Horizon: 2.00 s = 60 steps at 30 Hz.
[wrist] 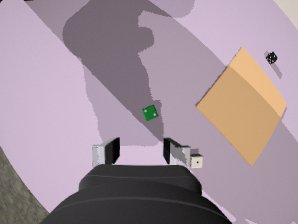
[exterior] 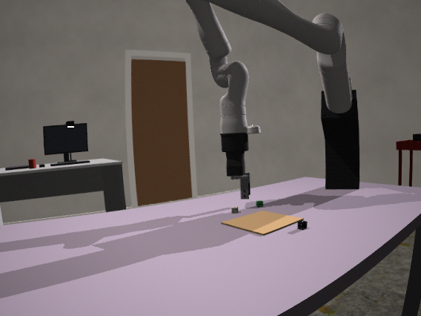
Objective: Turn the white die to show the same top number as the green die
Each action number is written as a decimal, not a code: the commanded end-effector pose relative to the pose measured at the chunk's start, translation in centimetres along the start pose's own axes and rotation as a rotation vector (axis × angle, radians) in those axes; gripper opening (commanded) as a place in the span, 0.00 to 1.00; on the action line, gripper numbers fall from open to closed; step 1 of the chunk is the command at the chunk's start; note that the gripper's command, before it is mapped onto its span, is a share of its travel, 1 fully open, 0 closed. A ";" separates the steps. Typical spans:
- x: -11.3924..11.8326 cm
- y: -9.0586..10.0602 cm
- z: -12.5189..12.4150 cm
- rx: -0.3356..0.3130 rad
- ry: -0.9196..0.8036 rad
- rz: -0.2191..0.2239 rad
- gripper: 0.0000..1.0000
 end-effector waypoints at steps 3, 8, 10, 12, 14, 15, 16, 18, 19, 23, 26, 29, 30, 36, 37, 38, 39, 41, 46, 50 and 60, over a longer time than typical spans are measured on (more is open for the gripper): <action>-0.1 0.0 -0.2 0.000 -0.002 0.000 1.00; -0.1 0.0 -0.2 0.000 -0.002 0.000 1.00; -0.1 0.0 -0.2 0.000 -0.002 0.000 1.00; -0.1 0.0 -0.2 0.000 -0.002 0.000 1.00; -0.1 0.0 -0.2 0.000 -0.002 0.000 1.00; -0.1 0.0 -0.2 0.000 -0.002 0.000 1.00; -0.1 0.0 -0.2 0.000 -0.002 0.000 1.00; -0.1 0.0 -0.2 0.000 -0.002 0.000 1.00; -0.1 0.0 -0.2 0.000 -0.002 0.000 1.00; -0.1 0.0 -0.2 0.000 -0.002 0.000 1.00; 0.0 0.0 -0.2 0.000 -0.002 0.000 1.00; 0.0 0.0 -0.2 0.000 -0.002 0.000 1.00; 0.1 0.0 -0.2 0.000 -0.002 0.000 1.00; 0.6 0.0 -0.4 0.000 -0.002 0.000 1.00; 0.7 0.0 -0.4 0.000 -0.002 0.000 1.00; 0.9 0.0 -0.5 0.000 -0.002 0.000 1.00; 1.1 0.0 -0.5 0.000 -0.002 0.000 1.00; 1.5 0.0 -0.7 0.000 -0.002 0.000 1.00; 2.2 0.0 -0.9 0.000 -0.002 0.000 1.00; 3.5 0.0 -1.4 0.000 -0.002 0.000 1.00; 7.2 0.0 -2.6 0.000 -0.002 0.000 1.00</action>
Point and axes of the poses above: the point where the finger pads meet when closed, its own y axis back along the fingers, its own x axis across the jaws, z = x × y, the point moved 9 cm from there along y, back along the fingers, and after that the axes turned 6 degrees about y, right-handed, at the moved point
